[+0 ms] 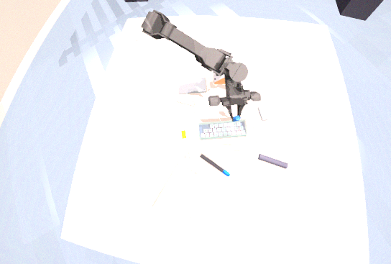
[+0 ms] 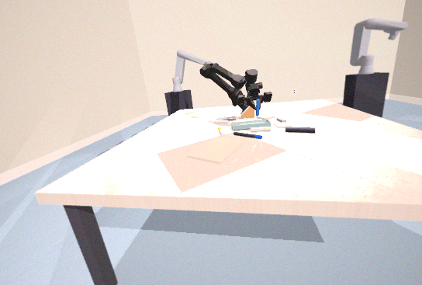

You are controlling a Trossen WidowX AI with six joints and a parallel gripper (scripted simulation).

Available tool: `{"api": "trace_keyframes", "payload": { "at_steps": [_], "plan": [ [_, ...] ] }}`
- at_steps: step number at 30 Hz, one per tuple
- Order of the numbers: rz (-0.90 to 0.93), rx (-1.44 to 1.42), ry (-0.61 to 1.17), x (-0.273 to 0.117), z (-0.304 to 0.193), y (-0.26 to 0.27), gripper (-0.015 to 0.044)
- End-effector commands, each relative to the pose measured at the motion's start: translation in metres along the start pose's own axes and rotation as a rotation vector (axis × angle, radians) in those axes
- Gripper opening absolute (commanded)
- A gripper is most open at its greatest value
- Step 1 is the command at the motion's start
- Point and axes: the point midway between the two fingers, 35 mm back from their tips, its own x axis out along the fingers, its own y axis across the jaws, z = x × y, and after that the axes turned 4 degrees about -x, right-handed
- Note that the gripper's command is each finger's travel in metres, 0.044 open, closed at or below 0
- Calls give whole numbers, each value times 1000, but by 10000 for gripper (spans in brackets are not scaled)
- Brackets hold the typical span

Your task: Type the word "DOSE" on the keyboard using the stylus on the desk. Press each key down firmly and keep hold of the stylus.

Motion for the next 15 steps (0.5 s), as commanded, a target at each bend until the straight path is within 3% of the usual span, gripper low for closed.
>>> {"api": "trace_keyframes", "payload": {
  "at_steps": [1,15],
  "plan": [
    [-31,16,-114,-11,25,-4,0],
    [-35,12,-126,5,18,-2,0]
  ]
}}
